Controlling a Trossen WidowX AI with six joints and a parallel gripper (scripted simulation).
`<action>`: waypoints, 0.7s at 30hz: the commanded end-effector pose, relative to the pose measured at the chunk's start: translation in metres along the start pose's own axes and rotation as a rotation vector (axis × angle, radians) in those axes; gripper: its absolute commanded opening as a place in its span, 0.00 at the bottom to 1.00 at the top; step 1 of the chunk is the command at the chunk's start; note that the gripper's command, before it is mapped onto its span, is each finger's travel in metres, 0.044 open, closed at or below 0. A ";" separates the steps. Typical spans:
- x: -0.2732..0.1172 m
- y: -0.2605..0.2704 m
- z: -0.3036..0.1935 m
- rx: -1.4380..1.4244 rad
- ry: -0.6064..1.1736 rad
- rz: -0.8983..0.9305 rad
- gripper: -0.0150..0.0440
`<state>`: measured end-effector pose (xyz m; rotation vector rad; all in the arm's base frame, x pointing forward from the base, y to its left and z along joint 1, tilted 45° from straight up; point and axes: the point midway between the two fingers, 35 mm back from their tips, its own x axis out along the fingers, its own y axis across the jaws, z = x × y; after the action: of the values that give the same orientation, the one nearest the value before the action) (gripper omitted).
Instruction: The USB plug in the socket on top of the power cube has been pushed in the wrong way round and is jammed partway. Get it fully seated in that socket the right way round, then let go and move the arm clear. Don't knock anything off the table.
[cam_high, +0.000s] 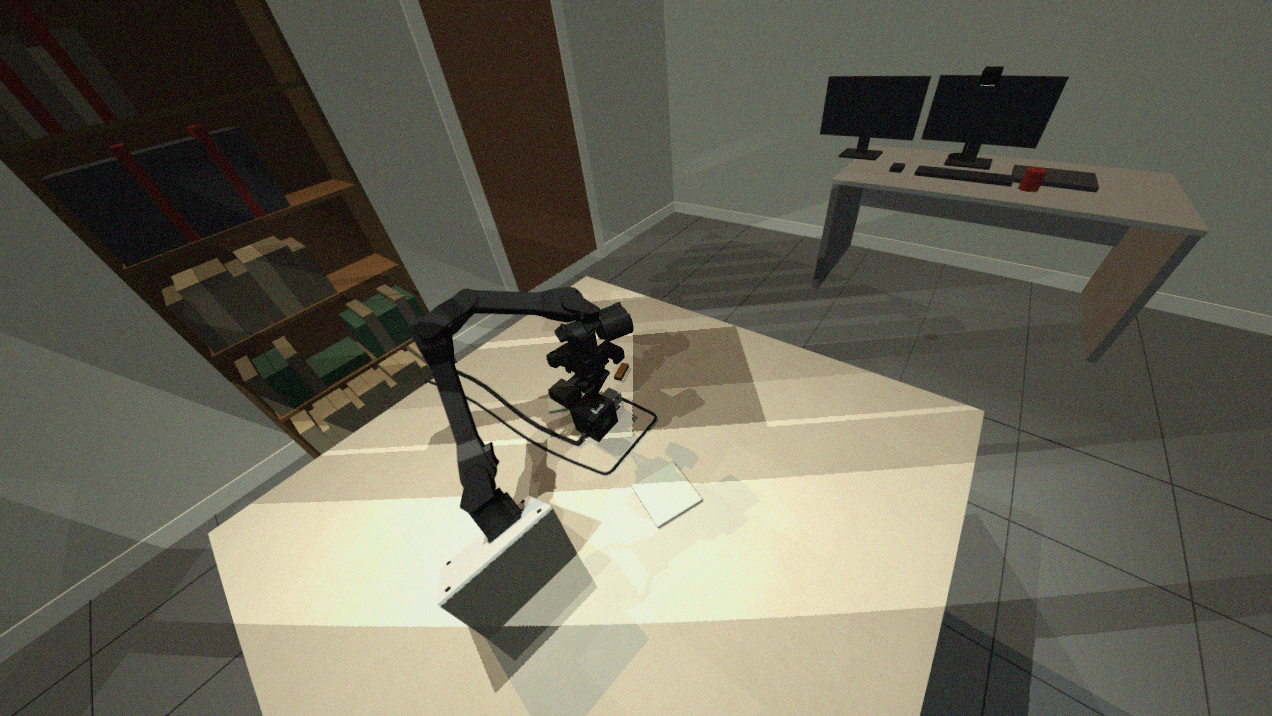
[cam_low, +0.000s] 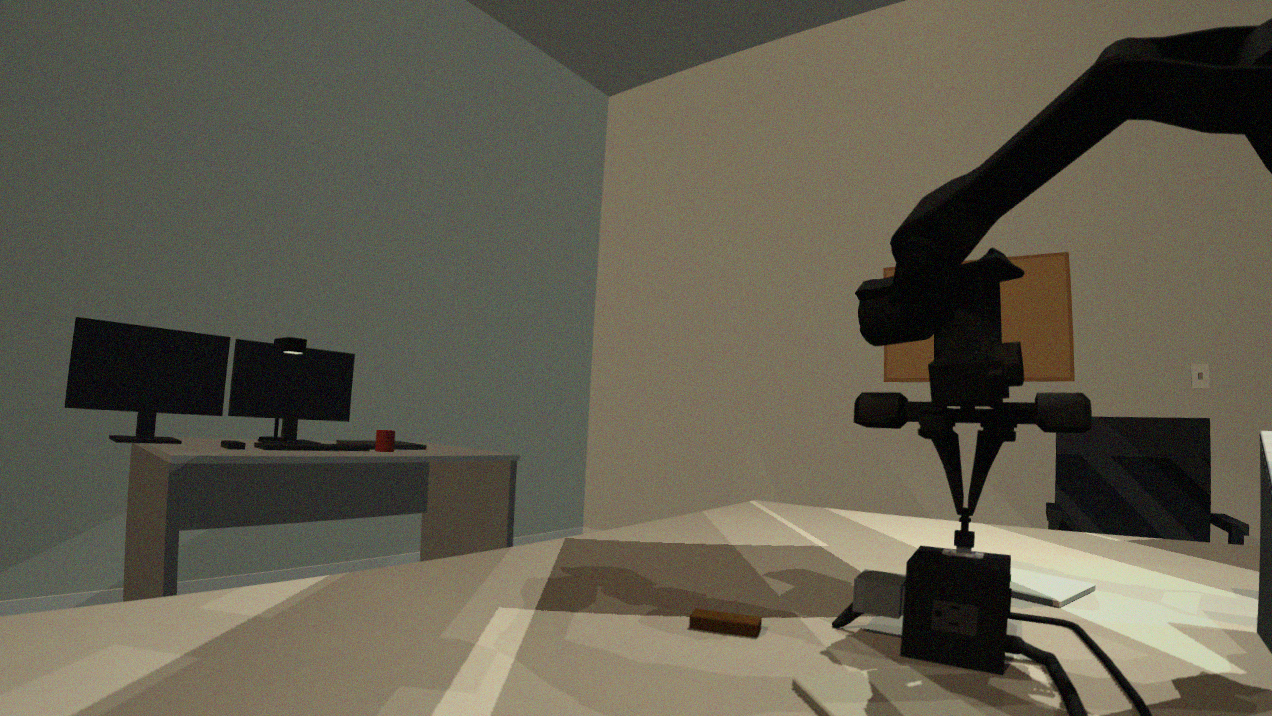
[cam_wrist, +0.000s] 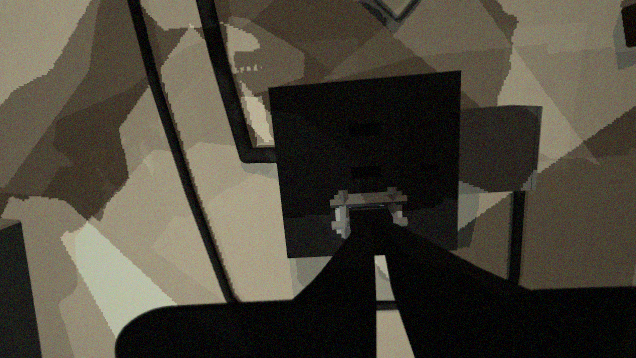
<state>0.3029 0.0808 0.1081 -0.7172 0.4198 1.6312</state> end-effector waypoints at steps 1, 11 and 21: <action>0.000 0.000 0.001 0.002 -0.003 -0.003 0.25; 0.002 0.000 0.001 0.002 -0.003 -0.003 0.25; 0.003 0.000 0.000 0.002 -0.003 -0.003 0.25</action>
<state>0.3028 0.0827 0.1066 -0.7162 0.4187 1.6308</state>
